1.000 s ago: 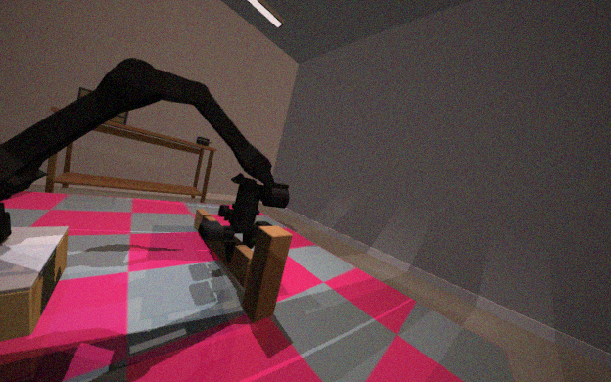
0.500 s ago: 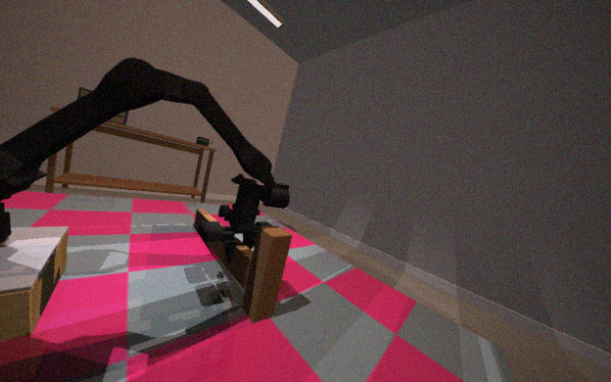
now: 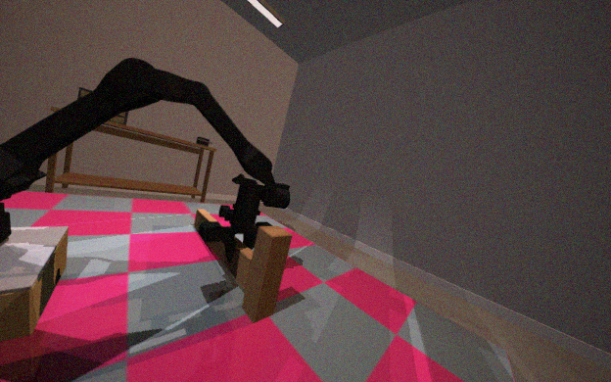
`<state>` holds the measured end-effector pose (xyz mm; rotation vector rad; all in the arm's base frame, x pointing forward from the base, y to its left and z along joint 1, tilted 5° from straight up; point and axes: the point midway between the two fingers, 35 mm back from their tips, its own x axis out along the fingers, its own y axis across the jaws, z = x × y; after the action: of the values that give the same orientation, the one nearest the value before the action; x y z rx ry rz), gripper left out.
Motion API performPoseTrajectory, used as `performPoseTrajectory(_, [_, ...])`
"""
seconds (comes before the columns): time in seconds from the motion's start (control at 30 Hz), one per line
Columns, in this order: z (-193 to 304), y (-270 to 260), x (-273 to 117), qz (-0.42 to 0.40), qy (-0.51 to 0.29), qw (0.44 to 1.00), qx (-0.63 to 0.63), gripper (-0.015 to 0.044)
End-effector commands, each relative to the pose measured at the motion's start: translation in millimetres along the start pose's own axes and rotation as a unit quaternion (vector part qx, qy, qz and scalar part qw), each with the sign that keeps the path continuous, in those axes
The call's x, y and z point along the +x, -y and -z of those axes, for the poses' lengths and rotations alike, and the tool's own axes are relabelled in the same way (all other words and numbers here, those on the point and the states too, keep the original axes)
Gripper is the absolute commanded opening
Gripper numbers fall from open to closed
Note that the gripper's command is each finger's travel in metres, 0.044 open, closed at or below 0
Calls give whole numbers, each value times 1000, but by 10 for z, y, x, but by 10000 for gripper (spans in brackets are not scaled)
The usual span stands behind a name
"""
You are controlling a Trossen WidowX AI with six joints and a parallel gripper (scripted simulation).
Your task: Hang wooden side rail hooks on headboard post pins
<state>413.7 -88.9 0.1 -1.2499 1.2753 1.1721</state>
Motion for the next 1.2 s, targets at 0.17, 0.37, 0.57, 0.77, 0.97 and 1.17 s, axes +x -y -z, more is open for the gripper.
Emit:
performPoseTrajectory(0.17, [24, 32, -44, 5, -3, 1000, -2, 0])
performPoseTrajectory(0.37, [31, 31, -38, 5, -3, 1000, -2, 0])
performPoseTrajectory(0.57, [38, 25, -31, 5, -3, 1000, -2, 0])
performPoseTrajectory(0.77, [45, 22, -24, 5, -3, 1000, -2, 0])
performPoseTrajectory(0.97, [51, 15, -17, 5, -3, 1000, -2, 0])
performPoseTrajectory(1.17, [59, 8, -10, 5, -3, 1000, -2, 0])
